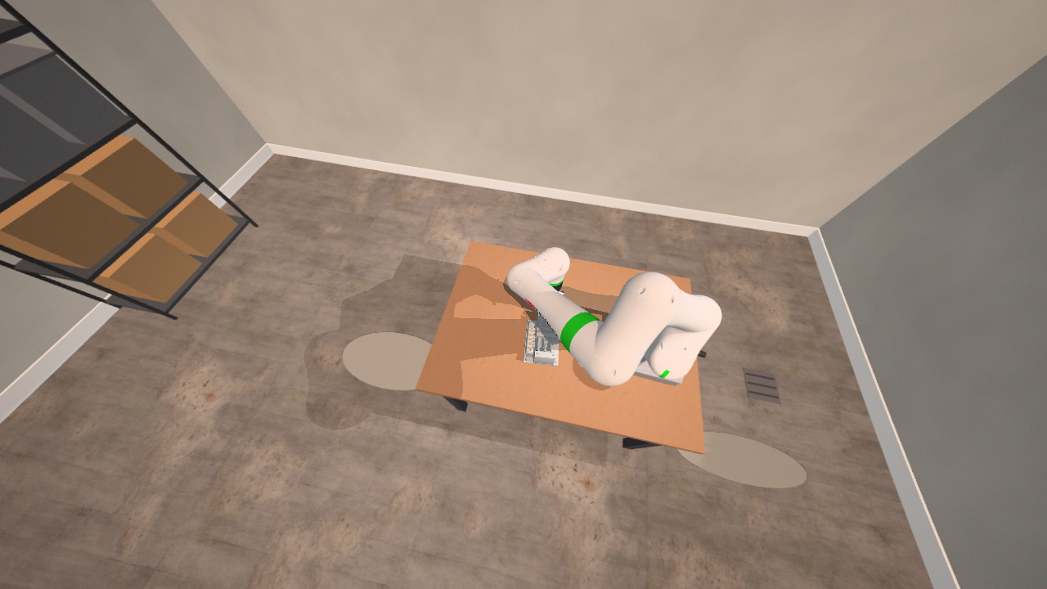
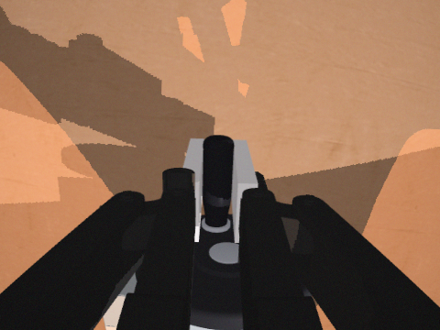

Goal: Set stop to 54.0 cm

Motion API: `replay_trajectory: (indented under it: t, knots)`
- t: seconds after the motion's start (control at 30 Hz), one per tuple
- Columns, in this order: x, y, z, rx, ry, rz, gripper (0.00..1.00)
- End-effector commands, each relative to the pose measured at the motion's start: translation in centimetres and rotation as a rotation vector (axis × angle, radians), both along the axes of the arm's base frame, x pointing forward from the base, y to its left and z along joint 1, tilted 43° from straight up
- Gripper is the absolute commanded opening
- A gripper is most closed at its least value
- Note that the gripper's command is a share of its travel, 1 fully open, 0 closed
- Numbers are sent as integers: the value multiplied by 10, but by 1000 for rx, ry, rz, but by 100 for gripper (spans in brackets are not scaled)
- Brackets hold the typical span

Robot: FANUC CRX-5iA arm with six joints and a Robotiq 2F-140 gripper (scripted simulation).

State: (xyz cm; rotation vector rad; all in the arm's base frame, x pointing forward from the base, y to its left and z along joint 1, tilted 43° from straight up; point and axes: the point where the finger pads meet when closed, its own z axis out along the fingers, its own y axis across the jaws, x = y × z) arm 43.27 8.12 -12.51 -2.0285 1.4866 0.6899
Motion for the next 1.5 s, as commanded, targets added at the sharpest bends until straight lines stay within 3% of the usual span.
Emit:
replay_trajectory:
  t: [0.0, 0.7, 1.03, 1.47]
  knots:
    - [6, 0, 2, 0, 0, 0, 4]
    - [28, -19, 30, 0, 0, 0, 4]
    - [15, -38, 44, 0, 0, 0, 4]
    - [-6, -45, 44, 0, 0, 0, 4]
